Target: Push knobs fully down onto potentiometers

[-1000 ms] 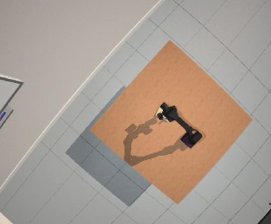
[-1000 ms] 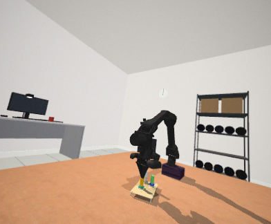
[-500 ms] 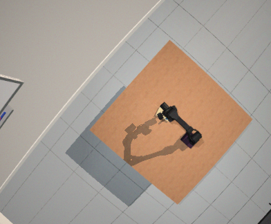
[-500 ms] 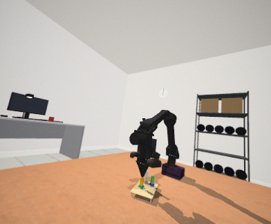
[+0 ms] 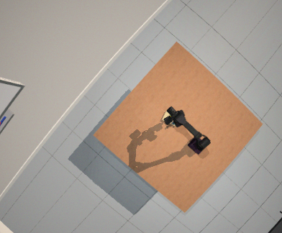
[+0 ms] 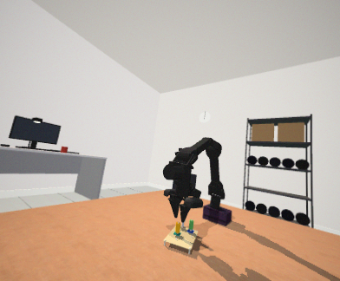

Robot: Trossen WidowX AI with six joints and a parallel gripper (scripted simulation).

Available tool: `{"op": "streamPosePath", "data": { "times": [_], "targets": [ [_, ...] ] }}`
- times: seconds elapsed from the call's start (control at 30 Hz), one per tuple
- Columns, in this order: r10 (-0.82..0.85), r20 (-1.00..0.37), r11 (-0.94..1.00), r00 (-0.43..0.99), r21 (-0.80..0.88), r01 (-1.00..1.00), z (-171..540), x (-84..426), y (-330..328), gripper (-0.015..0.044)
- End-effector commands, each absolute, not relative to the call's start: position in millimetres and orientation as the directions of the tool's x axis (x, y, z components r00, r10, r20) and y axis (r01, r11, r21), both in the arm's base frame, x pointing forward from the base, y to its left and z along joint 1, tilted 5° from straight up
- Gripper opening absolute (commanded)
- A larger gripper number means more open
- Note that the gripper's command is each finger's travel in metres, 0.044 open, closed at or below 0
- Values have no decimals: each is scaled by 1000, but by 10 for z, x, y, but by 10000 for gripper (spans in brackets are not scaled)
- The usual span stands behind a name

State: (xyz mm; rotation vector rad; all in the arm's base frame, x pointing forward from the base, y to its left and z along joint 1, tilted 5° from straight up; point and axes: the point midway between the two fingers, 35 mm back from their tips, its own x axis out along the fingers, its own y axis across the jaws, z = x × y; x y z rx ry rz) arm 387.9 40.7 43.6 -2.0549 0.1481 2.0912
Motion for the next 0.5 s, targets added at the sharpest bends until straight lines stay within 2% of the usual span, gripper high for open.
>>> {"op": "streamPosePath", "data": {
  "times": [0.0,0.17,0.37,0.47],
  "targets": [
    [75,-997,-974,-12,-71,-215,539,3639,386,315],
    [74,-997,-974,-16,-69,-215,684,3063,335,440],
    [72,-997,-974,-20,-66,-215,691,2365,276,440],
    [72,-997,-974,-20,-66,-215,681,2289,270,440]
  ]
}}
